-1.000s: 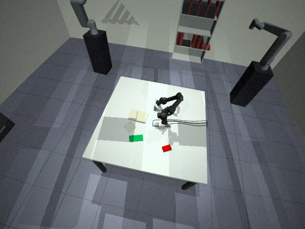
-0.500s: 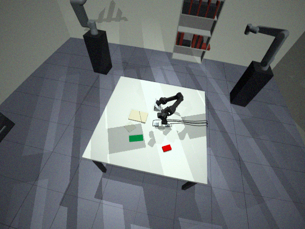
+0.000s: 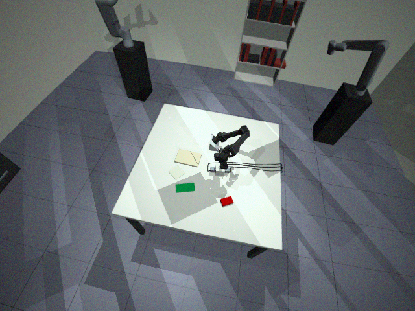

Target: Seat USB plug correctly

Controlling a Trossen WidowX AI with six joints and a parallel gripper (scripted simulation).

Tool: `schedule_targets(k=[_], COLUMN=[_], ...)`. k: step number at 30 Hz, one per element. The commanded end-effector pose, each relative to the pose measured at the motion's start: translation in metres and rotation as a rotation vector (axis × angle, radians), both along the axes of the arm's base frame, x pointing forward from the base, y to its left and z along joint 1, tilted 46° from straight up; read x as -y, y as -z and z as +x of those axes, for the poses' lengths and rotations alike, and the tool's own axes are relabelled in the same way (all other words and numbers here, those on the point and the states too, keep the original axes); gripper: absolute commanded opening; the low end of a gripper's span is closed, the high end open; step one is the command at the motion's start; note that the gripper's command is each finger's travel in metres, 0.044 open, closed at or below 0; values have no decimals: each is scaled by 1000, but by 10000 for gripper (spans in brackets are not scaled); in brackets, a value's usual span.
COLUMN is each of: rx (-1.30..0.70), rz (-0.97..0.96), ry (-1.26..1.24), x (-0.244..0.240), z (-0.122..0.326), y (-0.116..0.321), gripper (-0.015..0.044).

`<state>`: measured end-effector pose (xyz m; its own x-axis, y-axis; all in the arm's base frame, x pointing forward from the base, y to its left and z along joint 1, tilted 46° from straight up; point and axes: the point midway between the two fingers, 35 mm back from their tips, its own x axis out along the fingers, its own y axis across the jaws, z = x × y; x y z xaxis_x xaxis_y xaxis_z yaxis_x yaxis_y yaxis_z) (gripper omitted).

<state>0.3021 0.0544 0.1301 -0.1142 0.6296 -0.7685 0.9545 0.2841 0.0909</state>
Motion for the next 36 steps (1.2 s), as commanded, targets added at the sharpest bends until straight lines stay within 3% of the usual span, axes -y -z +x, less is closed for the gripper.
schedule_targets(k=[1,36], rx=[-4,4], rz=[-9,-42], ry=[4,8], x=[0,-2], z=[-1,0], y=[2,6], gripper=[0,0])
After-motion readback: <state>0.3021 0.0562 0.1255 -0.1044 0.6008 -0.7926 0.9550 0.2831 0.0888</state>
